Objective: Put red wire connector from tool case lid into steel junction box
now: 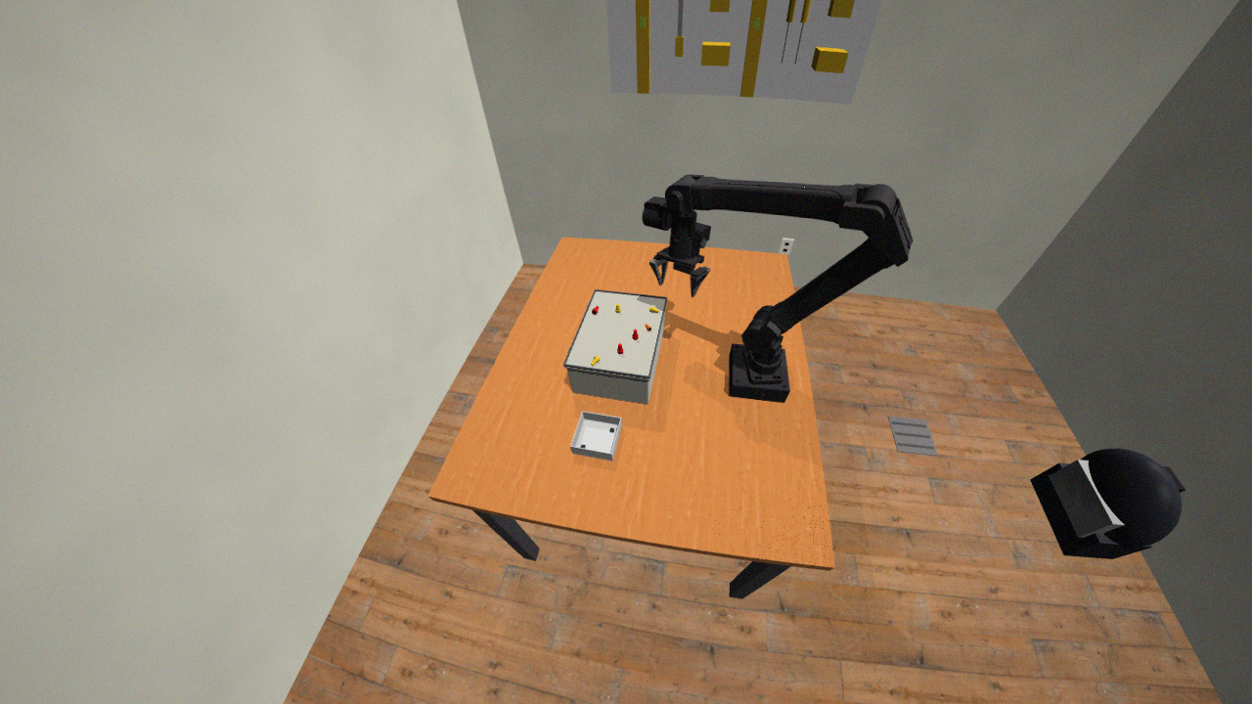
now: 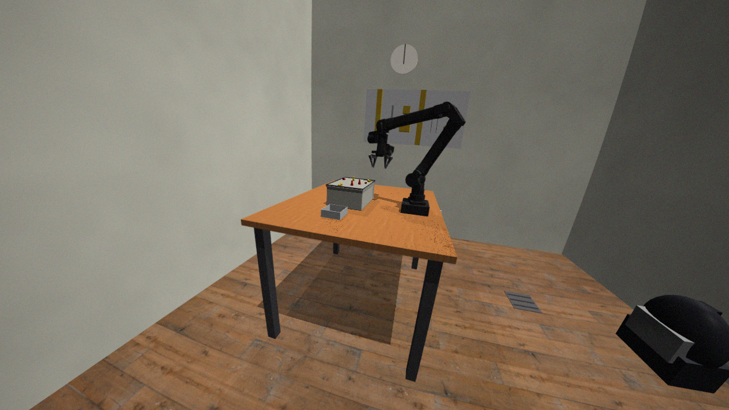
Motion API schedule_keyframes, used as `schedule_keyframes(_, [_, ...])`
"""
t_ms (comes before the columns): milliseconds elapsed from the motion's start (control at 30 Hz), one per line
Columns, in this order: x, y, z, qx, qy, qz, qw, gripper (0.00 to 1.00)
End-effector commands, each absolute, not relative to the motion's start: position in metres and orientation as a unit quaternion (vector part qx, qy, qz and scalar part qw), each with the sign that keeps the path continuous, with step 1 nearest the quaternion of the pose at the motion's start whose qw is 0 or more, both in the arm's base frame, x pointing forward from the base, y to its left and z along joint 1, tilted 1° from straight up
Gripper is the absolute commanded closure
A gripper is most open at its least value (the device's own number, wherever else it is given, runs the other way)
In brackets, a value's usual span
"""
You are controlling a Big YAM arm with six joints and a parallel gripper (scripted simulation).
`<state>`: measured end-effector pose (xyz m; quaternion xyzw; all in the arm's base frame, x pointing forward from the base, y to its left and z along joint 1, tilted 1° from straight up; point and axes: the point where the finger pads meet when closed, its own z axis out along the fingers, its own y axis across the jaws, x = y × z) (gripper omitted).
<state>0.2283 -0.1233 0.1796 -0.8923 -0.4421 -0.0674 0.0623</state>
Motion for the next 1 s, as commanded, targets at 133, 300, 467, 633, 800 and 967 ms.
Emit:
schedule_keyframes(133, [0.230,-0.124,0.182,-0.892,-0.442,-0.069,0.059,0.00])
schedule_keyframes(300, [0.230,-0.124,0.182,-0.892,-0.442,-0.069,0.059,0.00])
schedule_keyframes(467, [0.230,-0.124,0.182,-0.892,-0.442,-0.069,0.059,0.00])
schedule_keyframes(633, [0.237,-0.129,0.192,-0.890,-0.447,-0.075,0.047,0.00])
schedule_keyframes(800, [0.244,-0.128,0.198,-0.873,-0.480,-0.076,0.042,0.00])
schedule_keyframes(967, [0.255,-0.125,0.205,-0.828,-0.555,-0.074,0.035,0.00])
